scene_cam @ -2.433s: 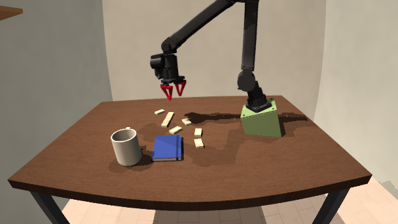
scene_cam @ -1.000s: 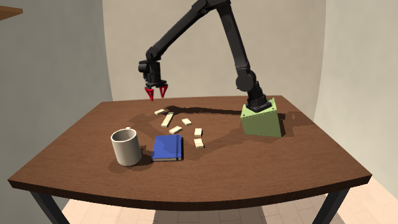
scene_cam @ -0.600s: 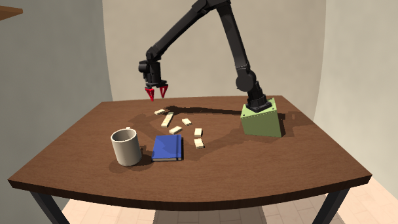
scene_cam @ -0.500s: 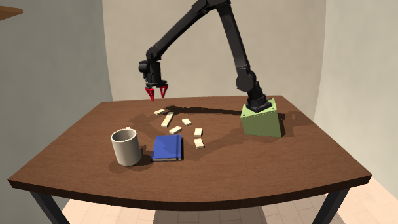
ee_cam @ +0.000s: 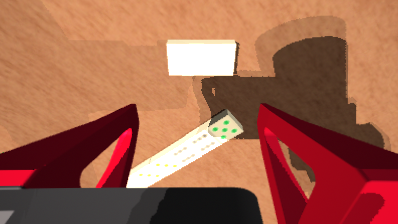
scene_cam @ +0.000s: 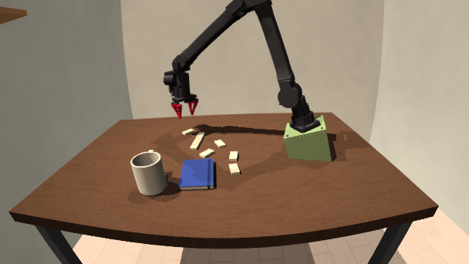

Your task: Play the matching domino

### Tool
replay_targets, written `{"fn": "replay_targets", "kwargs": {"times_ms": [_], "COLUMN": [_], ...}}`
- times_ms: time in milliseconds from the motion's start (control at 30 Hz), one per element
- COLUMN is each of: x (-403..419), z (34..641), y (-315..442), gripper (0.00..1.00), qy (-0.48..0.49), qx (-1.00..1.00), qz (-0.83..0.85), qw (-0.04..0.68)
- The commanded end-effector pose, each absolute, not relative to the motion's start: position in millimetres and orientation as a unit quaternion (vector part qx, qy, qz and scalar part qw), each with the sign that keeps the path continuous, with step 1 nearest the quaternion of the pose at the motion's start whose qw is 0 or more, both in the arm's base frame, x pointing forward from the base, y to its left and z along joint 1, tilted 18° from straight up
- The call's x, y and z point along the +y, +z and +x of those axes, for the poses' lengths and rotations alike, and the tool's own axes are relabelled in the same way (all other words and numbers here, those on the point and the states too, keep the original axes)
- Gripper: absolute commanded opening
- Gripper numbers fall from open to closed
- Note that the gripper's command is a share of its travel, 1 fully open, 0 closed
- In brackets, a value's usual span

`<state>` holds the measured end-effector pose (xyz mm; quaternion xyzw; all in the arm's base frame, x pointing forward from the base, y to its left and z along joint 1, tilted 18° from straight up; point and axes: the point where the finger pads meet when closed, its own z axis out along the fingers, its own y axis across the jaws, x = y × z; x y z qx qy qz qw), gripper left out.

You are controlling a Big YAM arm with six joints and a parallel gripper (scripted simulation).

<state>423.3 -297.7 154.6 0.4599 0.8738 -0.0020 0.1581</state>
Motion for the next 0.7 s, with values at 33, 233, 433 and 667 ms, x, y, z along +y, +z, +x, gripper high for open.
{"fn": "replay_targets", "kwargs": {"times_ms": [33,233,433,667], "x": [-314.4,-310.0,-320.9,-310.7], "z": [437.1,436.1,447.8,439.1], "y": [178.5,150.6,141.1,125.7], "gripper": [0.72,0.72,0.72,0.72], "qy": [-0.006,-0.005,-0.006,-0.003], "qx": [0.87,0.872,0.87,0.873], "qz": [0.458,0.459,0.459,0.46], "qw": [0.182,0.172,0.18,0.161]}}
